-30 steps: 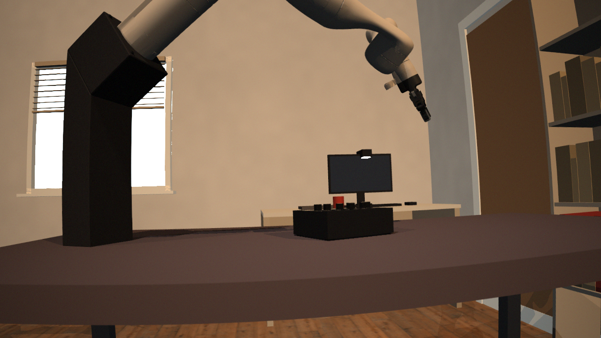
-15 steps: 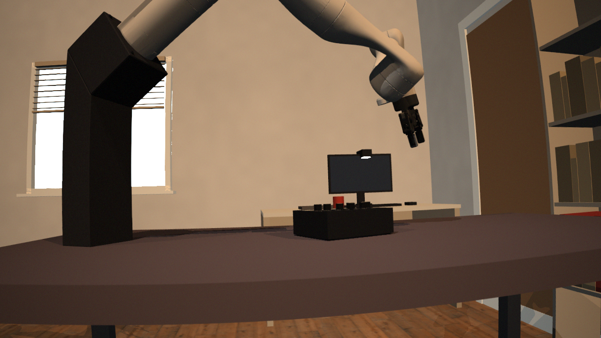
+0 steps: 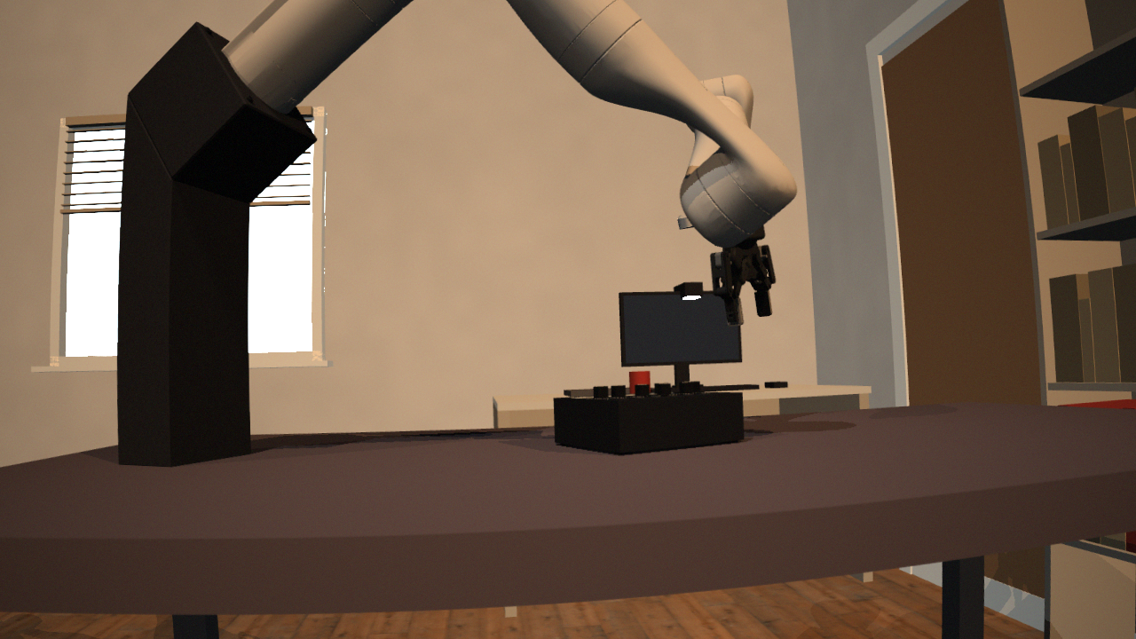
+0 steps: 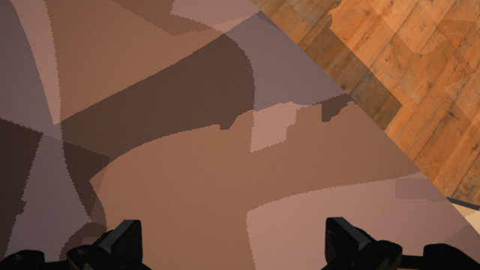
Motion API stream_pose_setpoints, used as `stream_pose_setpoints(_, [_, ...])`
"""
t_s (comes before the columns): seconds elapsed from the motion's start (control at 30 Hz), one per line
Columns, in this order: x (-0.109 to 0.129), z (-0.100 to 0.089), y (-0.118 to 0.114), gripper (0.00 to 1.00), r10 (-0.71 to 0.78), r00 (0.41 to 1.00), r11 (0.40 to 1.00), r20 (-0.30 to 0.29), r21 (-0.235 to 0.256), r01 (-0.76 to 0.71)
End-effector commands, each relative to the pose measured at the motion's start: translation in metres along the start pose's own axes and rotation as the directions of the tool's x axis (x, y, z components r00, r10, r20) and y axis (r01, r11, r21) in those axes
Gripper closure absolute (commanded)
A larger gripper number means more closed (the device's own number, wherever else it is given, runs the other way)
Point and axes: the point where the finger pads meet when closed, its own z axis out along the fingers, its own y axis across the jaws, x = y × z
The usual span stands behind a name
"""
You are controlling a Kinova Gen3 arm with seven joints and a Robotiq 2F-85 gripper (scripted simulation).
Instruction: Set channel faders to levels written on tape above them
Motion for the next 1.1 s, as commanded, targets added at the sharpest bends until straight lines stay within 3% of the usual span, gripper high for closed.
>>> stream_pose_setpoints(0.0, [-0.003, 0.014, -0.045, 0.0, 0.032, 0.999, 0.999, -0.011, 0.03, -0.032])
stream_pose_setpoints(0.37, [0.009, 0.02, -0.158, 0.0, 0.173, 0.984, 0.982, -0.037, 0.087, -0.17])
stream_pose_setpoints(0.43, [0.009, 0.02, -0.158, 0.0, 0.173, 0.984, 0.982, -0.037, 0.087, -0.17])
stream_pose_setpoints(0.9, [0.018, 0.005, -0.258, 0.0, 0.281, 0.96, 0.951, -0.005, 0.135, -0.278])
stream_pose_setpoints(1.07, [0.02, 0.0, -0.274, 0.0, 0.296, 0.955, 0.946, 0.004, 0.141, -0.293])
